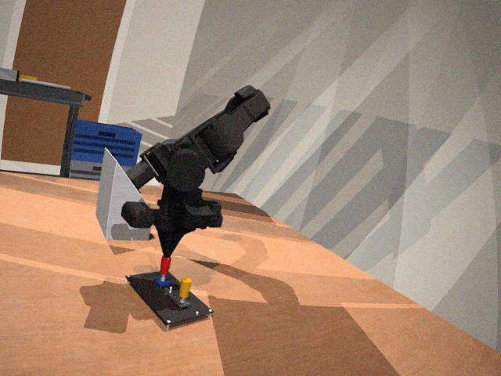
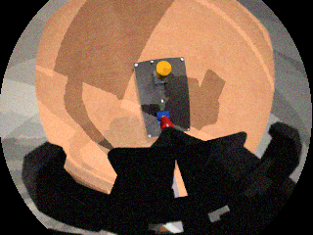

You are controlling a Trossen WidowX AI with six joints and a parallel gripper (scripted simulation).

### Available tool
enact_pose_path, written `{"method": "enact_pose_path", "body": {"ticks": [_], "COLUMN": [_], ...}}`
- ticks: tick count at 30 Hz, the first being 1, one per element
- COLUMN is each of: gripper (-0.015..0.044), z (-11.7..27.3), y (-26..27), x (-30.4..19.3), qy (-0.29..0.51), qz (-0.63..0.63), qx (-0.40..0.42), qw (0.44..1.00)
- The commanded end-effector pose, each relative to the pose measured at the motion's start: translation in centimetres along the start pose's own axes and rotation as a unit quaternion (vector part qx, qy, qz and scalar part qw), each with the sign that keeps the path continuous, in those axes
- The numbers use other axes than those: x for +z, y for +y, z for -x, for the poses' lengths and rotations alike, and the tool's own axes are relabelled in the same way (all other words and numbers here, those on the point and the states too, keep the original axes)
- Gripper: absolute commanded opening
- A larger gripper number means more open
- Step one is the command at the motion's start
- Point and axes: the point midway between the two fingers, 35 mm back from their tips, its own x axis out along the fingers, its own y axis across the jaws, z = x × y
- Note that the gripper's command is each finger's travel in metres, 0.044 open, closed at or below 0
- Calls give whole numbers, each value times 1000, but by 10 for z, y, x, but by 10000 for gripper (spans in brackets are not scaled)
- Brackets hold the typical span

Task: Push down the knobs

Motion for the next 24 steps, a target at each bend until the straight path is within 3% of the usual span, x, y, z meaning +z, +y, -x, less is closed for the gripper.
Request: {"method": "enact_pose_path", "body": {"ticks": [1,24], "gripper": [0,0], "z": [-8,-16], "y": [1,2], "x": [2,2], "qy": [3,3], "qz": [6,6], "qx": [3,3], "qw": [1000,1000]}}
